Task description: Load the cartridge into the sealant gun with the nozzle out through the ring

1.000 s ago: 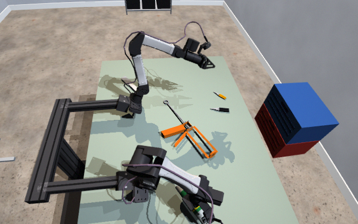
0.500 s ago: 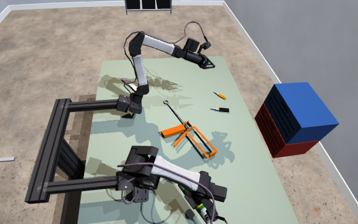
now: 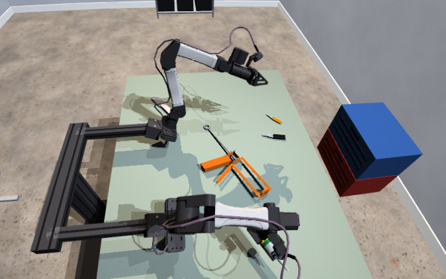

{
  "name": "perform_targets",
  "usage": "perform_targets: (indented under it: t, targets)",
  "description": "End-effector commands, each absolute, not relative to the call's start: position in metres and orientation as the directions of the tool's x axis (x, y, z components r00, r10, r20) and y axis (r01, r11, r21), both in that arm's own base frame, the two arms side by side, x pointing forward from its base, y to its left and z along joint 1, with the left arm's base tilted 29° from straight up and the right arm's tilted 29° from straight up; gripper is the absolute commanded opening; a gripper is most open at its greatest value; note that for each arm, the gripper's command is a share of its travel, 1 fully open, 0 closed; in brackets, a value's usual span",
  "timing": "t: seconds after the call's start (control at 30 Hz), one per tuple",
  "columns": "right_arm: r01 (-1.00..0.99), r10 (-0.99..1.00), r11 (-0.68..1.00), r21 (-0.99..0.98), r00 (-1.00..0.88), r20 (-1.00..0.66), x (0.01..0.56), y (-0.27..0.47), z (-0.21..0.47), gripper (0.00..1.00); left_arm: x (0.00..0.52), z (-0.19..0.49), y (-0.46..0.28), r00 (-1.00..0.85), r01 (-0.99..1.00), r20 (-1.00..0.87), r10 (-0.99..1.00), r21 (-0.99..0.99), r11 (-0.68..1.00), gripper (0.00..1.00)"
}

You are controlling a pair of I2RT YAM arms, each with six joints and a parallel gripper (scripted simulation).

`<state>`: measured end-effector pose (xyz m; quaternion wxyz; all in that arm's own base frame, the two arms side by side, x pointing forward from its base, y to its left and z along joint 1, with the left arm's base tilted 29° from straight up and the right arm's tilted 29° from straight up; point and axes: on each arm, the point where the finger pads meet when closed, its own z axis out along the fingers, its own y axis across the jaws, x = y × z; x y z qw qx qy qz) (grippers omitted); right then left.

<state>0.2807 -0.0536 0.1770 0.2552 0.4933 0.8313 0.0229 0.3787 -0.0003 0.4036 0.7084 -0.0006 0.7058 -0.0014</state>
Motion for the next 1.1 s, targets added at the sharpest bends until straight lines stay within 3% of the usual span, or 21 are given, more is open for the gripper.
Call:
perform_targets:
  t: [0.0,0.4,1.07]
  targets:
    - [0.812,0.850,0.486,0.325,-0.351,-0.394,0.299,-0.038,0.189,0.00,0.375,0.406,0.001,0.014,-0.002,-1.000,-0.006,-0.006,1.000,0.51]
    - [0.778,0.865,0.488,0.395,-0.373,-0.335,0.349,0.045,0.193,0.00,0.375,0.406,0.001,0.014,-0.002,-1.000,-0.006,-0.006,1.000,0.51]
    - [0.757,0.870,0.493,0.429,-0.423,-0.253,0.370,0.166,0.178,0.00,0.375,0.406,0.001,0.014,-0.002,-1.000,-0.006,-0.006,1.000,0.51]
